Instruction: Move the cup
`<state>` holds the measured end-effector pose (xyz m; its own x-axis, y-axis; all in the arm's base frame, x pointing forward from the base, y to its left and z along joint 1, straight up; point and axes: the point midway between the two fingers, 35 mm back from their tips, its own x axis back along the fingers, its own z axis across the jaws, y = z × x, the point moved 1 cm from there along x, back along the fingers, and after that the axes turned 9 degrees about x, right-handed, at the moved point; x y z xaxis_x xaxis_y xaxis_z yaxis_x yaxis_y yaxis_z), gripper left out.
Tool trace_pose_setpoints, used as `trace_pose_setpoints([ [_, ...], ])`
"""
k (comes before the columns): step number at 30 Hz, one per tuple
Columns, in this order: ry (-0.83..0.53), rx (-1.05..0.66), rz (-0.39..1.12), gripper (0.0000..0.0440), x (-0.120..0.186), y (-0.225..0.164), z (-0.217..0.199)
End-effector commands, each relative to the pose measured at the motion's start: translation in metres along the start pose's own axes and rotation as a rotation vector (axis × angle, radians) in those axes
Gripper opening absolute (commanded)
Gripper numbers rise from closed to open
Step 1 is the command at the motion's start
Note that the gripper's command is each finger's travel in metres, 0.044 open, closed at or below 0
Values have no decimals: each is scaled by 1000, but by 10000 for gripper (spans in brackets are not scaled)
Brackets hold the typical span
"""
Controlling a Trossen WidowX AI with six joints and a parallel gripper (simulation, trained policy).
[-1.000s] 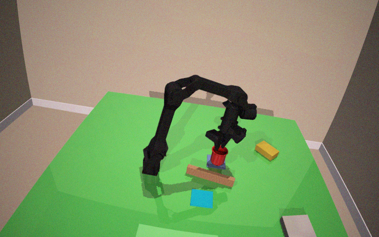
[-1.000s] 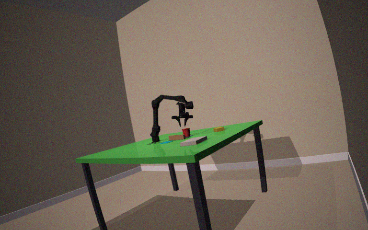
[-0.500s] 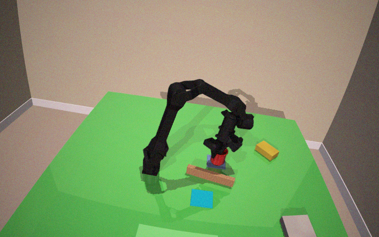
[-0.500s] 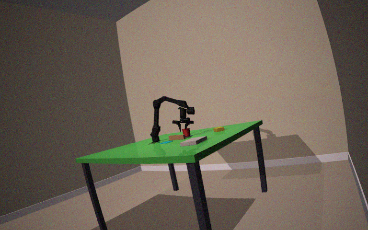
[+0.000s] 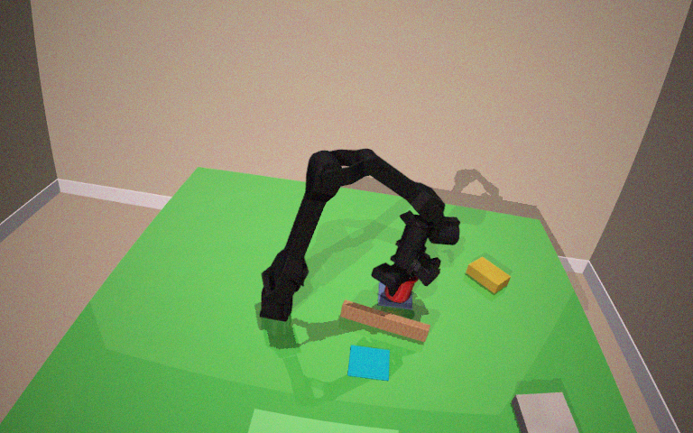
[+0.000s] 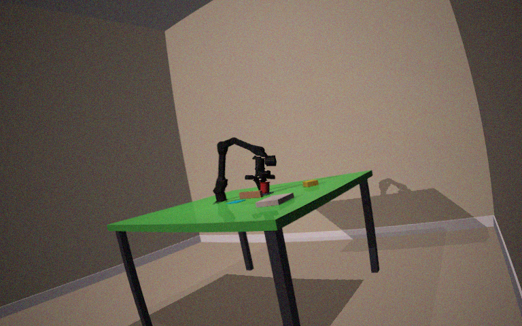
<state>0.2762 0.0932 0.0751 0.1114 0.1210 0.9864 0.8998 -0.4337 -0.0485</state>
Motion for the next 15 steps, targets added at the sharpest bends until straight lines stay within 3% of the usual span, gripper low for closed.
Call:
trace_pose_setpoints([
  [1,-31,5,9,14,-7,-2,-7],
  [15,5,-43,-9,0,18,-2,-17],
])
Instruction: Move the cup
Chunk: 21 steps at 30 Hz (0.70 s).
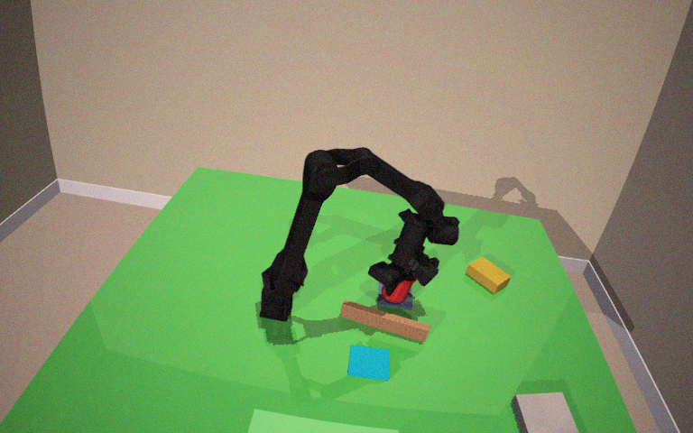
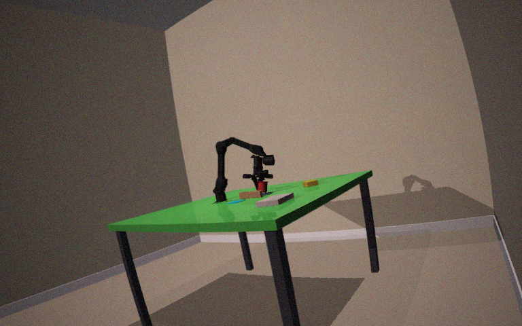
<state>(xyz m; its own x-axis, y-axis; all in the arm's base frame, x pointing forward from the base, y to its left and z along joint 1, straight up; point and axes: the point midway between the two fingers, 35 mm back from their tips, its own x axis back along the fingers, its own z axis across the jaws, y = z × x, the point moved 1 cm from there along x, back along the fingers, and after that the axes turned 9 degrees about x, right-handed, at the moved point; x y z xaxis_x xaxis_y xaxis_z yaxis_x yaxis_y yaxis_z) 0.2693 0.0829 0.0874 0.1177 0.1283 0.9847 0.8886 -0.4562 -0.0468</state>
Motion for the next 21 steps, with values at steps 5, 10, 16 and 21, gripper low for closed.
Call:
trace_pose_setpoints([
  [5,40,-58,-18,0,25,0,-11],
  [10,71,-107,-32,0,44,1,-21],
  [16,103,-165,-53,0,61,7,-33],
  [21,125,-211,-75,0,69,14,-42],
])
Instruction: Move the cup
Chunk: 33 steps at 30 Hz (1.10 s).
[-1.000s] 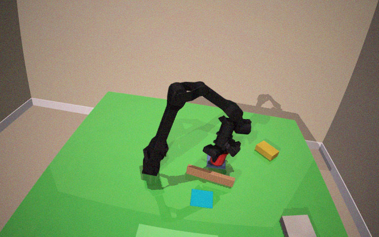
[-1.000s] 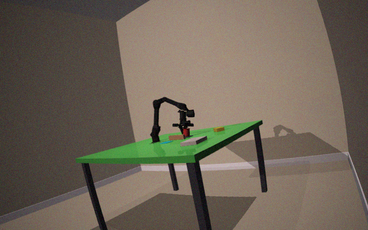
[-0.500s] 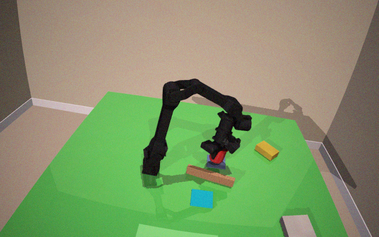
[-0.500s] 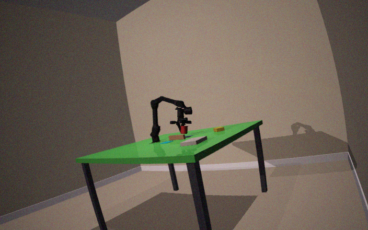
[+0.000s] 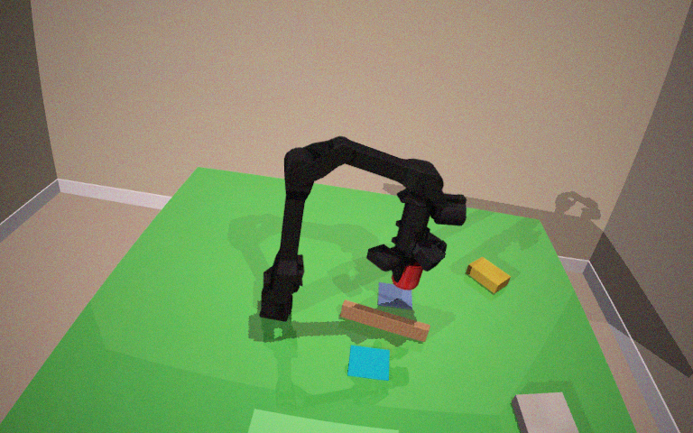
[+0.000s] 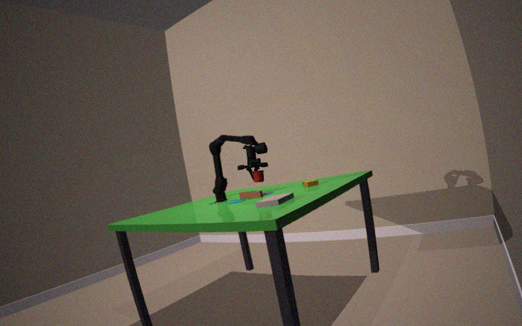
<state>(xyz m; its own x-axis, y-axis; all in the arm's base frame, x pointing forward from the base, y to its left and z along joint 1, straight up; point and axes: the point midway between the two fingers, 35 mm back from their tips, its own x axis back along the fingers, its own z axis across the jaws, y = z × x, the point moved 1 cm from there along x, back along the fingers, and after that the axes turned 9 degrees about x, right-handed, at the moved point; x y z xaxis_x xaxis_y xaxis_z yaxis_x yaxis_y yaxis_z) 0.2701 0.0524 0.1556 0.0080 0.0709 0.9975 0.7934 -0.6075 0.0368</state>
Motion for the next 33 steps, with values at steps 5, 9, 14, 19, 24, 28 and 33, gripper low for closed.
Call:
trace_pose_setpoints([
  [5,38,-67,-37,0,12,15,-11],
  [9,52,-101,-57,0,15,24,-19],
  [14,67,-142,-80,0,18,35,-30],
  [19,77,-181,-100,0,19,45,-42],
  [24,84,-218,-117,0,18,53,-55],
  [28,87,-247,-128,0,17,59,-65],
  [33,88,-280,-140,0,13,65,-77],
])
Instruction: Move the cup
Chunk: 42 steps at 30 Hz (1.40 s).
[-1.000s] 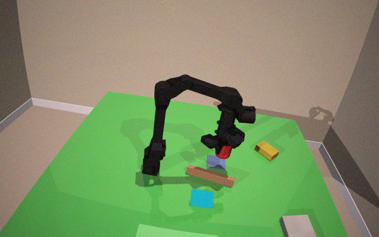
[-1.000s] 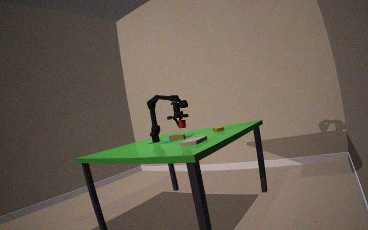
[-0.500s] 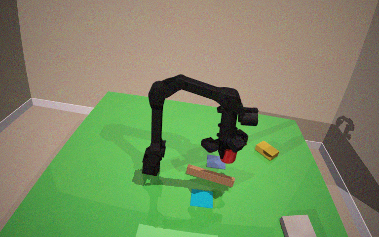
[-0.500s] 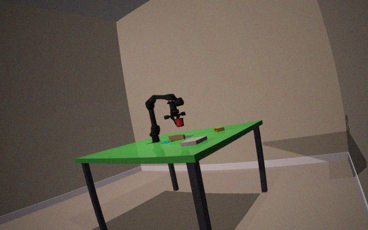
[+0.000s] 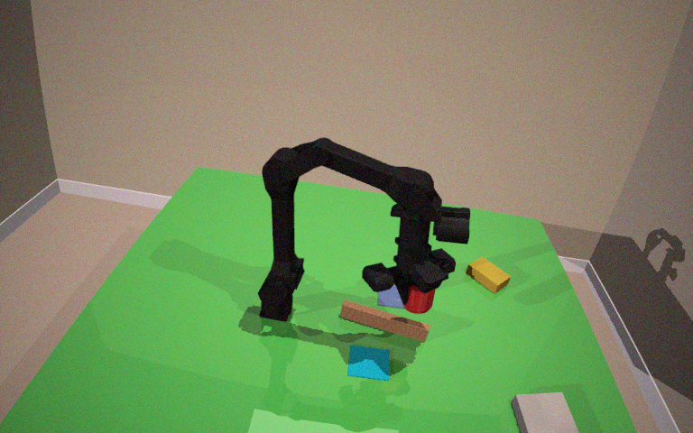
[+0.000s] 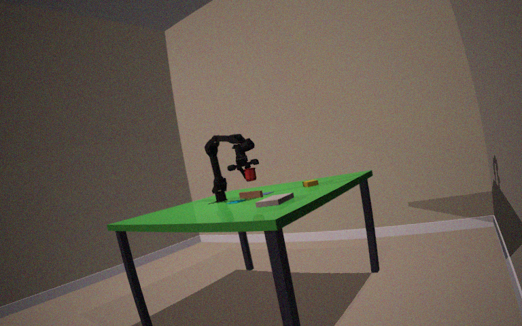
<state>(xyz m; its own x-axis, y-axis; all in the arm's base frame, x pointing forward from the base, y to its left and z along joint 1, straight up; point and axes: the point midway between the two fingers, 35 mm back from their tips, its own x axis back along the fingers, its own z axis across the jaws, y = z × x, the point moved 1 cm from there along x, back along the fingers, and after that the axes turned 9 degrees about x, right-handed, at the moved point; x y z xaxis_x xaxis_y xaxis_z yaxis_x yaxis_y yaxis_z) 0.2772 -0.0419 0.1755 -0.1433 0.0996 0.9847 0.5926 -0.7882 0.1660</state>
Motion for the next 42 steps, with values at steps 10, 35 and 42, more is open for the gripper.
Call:
trace_pose_setpoints([
  [10,-2,-69,-33,0,-11,15,-26],
  [35,-25,-177,-50,0,-56,16,-71],
  [42,-36,-194,-42,0,-73,7,-82],
])
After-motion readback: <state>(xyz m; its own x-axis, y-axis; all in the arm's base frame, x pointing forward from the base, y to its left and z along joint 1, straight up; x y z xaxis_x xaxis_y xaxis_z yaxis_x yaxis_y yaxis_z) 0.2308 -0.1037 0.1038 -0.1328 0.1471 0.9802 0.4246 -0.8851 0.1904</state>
